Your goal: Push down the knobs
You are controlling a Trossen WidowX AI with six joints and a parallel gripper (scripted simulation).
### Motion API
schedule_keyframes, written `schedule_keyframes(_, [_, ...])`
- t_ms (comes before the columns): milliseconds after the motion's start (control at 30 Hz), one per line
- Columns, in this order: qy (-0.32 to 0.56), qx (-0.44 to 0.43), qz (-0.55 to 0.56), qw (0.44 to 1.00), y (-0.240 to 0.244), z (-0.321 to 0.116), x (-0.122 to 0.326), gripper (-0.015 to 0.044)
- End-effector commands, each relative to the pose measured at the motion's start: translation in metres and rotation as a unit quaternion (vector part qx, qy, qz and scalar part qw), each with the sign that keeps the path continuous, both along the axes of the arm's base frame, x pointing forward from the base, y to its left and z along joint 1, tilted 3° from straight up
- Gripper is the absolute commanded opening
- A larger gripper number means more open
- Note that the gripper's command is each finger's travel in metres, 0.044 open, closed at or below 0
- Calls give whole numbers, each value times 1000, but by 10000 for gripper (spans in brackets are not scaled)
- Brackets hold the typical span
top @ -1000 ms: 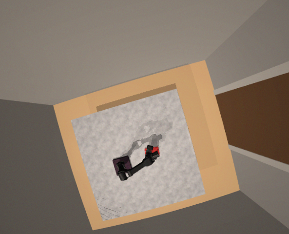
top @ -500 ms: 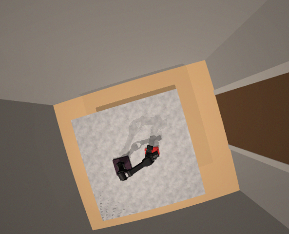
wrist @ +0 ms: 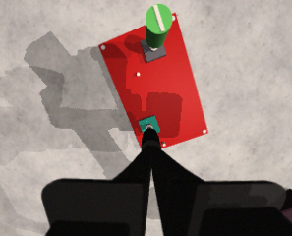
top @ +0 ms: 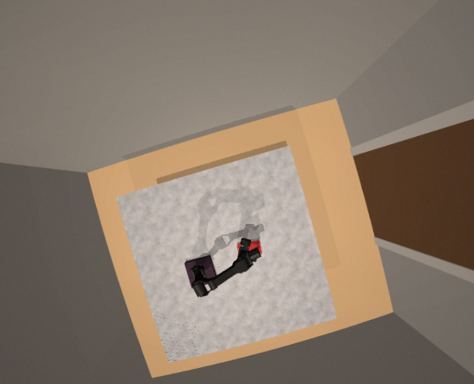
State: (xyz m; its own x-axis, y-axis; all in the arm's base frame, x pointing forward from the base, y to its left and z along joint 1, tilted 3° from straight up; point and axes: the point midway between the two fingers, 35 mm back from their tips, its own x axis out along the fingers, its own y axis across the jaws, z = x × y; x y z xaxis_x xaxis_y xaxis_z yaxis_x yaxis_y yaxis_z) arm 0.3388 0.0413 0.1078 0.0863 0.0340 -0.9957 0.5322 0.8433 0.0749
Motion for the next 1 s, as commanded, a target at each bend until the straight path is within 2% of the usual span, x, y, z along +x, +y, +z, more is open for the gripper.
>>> schedule_keyframes(0, [7,-1,-3,1000,0,-14,3,0])
schedule_keyframes(967, [7,-1,-3,1000,1,-27,4,0])
